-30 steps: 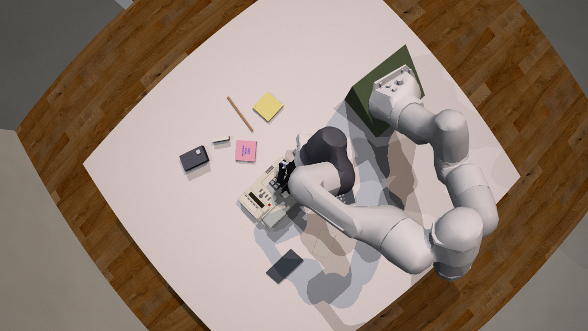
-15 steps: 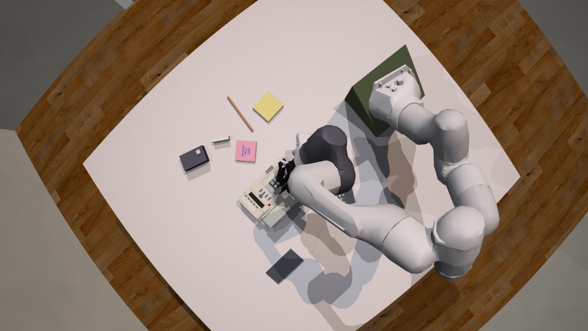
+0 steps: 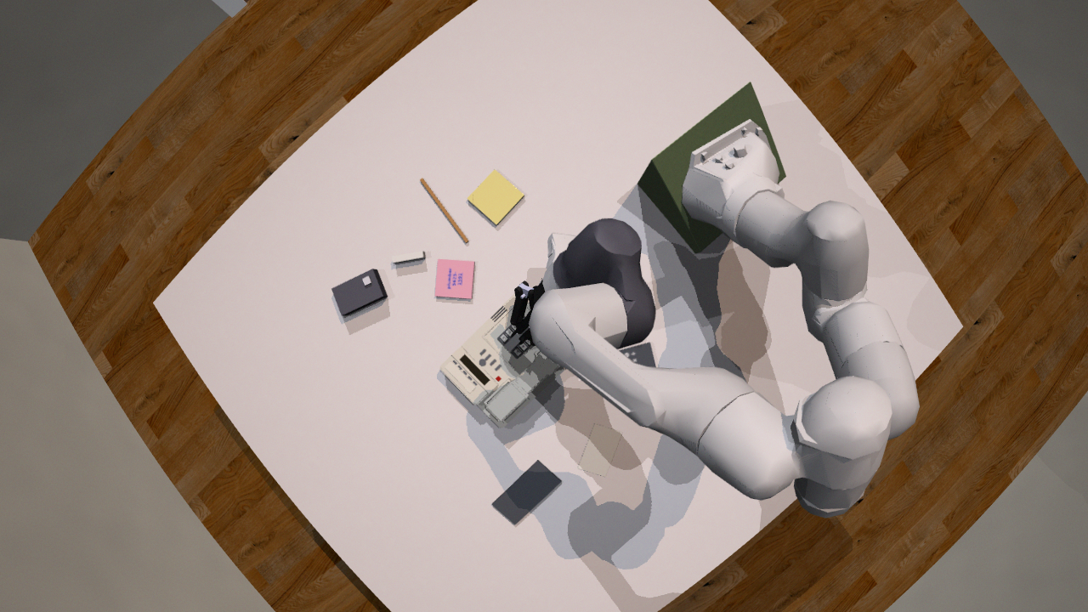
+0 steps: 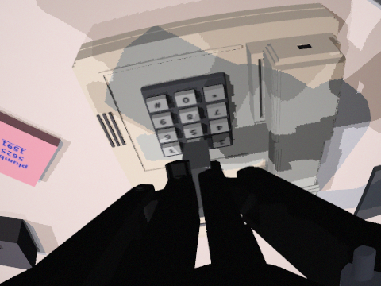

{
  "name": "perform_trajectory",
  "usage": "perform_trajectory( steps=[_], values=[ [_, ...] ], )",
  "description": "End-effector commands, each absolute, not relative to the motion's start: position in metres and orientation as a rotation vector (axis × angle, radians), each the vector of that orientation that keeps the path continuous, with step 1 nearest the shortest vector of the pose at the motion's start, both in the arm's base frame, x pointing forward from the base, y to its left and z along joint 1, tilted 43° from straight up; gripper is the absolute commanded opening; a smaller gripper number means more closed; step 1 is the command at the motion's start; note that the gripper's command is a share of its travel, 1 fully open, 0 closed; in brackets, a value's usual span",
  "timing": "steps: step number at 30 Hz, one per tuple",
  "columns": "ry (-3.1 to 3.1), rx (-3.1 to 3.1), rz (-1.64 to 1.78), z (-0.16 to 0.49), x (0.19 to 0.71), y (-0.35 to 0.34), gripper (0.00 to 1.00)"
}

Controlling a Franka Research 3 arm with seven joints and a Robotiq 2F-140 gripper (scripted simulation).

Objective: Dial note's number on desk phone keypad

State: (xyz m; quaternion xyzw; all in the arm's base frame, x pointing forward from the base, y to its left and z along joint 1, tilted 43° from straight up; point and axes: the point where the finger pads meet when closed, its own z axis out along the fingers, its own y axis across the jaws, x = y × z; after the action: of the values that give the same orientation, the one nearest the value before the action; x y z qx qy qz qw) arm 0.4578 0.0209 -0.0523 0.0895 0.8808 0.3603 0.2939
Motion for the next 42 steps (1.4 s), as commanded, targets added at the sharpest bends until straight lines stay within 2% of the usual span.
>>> perform_trajectory(
  steps=[1,42],
  values=[
    [2.341,0.224,0.957,-0.0528,0.4566,0.0199,0.00],
    [2.341,0.224,0.957,-0.0607,0.4567,0.0274,0.00]
  ],
)
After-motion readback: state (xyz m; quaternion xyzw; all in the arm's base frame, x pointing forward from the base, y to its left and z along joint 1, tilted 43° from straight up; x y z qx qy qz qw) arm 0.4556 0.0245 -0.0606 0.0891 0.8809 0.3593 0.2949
